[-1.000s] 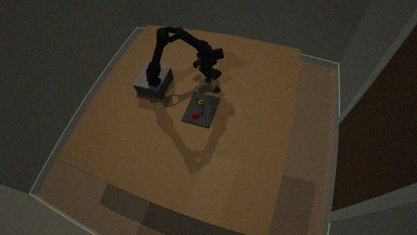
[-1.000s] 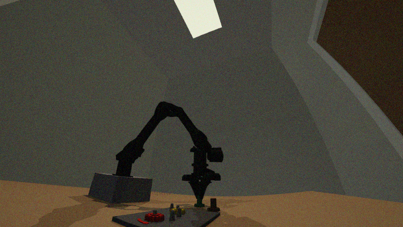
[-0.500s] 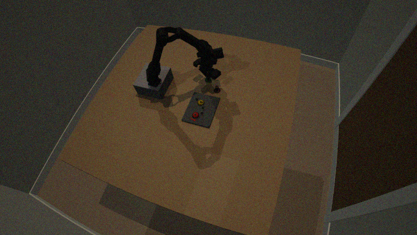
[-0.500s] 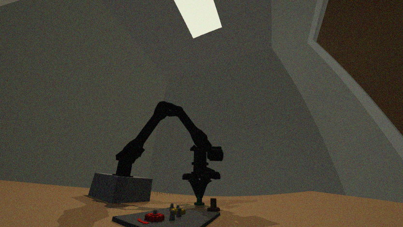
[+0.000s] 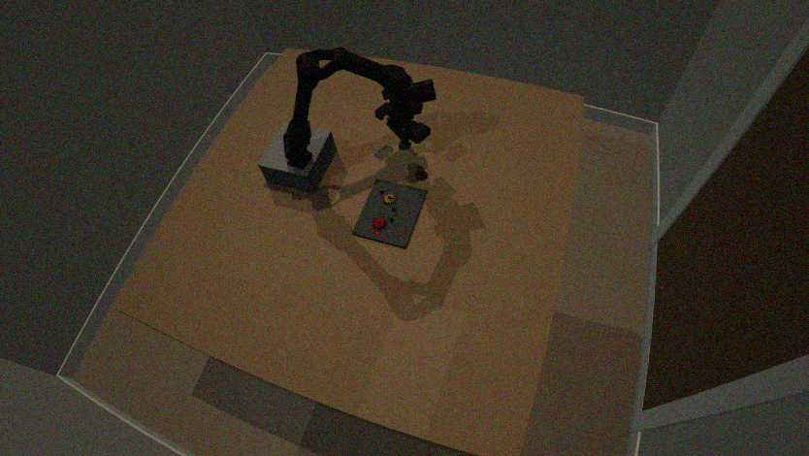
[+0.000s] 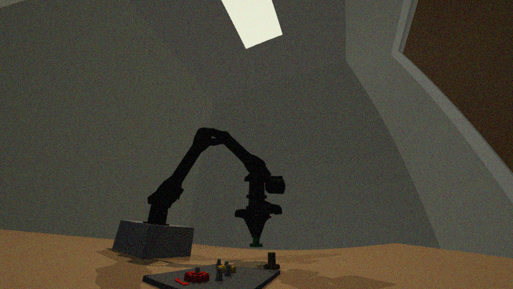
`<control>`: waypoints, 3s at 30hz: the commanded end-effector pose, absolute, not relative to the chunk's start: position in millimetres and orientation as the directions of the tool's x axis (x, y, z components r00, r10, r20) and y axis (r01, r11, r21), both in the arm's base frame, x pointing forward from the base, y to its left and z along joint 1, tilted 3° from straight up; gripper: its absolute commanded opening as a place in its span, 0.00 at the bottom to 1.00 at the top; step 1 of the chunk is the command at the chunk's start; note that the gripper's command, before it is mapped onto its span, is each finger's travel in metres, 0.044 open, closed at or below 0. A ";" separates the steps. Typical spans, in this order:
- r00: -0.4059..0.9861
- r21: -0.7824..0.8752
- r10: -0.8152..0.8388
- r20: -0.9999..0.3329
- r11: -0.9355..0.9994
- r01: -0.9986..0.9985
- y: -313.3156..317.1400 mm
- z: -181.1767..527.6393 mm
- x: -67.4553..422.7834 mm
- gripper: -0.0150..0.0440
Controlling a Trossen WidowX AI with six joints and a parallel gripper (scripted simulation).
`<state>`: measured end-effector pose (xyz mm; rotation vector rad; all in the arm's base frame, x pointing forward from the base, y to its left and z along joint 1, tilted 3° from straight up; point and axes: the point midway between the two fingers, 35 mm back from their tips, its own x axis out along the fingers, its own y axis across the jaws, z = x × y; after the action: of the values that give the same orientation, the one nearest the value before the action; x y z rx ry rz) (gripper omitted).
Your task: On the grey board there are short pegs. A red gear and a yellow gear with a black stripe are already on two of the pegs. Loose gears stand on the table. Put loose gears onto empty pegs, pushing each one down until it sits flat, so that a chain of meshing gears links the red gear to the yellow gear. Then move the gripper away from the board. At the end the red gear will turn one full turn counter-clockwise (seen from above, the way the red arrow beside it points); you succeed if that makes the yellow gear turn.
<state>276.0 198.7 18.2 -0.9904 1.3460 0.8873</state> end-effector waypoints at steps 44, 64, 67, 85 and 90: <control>0.048 -0.057 -0.035 -0.998 0.338 -0.939 178.8 105.3 283.4 0.25; 0.047 -0.057 -0.037 -0.998 0.339 -0.939 136.2 92.2 308.8 0.25; 0.047 -0.057 -0.038 -0.998 0.339 -0.939 129.5 90.2 312.2 0.25; 0.048 -0.059 -0.041 -0.998 0.335 -0.940 87.3 78.5 328.6 0.25; 0.048 -0.060 -0.042 -0.998 0.334 -0.941 75.1 75.3 332.0 0.25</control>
<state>331.3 82.9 78.9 -1.0009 1.3342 0.8913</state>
